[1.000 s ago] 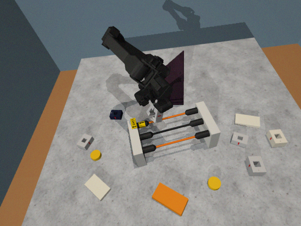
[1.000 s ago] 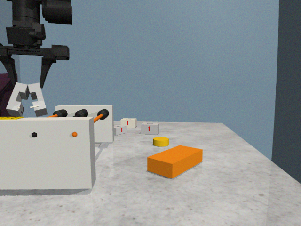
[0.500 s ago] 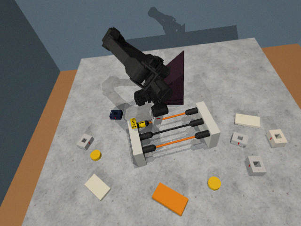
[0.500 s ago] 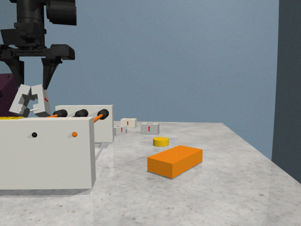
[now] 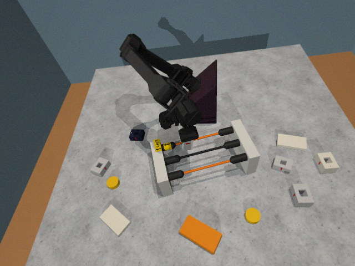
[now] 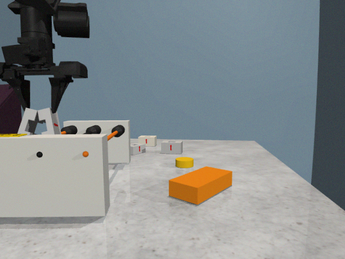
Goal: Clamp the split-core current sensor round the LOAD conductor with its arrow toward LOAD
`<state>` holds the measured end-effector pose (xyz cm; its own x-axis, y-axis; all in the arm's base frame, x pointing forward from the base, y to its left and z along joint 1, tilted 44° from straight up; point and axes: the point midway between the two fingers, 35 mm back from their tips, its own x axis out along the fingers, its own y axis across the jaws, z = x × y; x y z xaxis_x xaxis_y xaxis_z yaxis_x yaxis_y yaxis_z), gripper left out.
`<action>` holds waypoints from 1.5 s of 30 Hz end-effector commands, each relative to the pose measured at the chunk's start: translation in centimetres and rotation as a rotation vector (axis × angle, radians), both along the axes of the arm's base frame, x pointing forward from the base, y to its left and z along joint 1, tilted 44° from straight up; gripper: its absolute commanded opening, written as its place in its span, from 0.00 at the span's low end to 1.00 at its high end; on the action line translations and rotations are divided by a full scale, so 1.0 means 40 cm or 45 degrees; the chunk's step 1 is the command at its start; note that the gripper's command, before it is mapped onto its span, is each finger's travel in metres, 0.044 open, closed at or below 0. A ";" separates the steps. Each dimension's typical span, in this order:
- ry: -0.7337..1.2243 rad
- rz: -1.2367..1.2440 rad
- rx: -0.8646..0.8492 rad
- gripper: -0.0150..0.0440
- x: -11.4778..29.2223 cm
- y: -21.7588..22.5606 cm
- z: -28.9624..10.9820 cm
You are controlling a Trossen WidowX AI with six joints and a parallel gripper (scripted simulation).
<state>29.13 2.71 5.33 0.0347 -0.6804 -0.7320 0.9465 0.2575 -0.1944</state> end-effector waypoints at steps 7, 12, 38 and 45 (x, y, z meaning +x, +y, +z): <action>0.008 0.010 -0.008 0.25 -0.002 -0.030 -0.031; 0.008 0.010 -0.009 0.25 -0.003 -0.044 -0.045; 0.000 -0.001 -0.002 0.25 0.000 -0.048 -0.049; 0.000 -0.001 -0.002 0.25 0.000 -0.048 -0.049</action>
<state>29.06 0.73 3.29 0.0332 -0.6827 -0.7300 0.9456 0.2578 -0.1981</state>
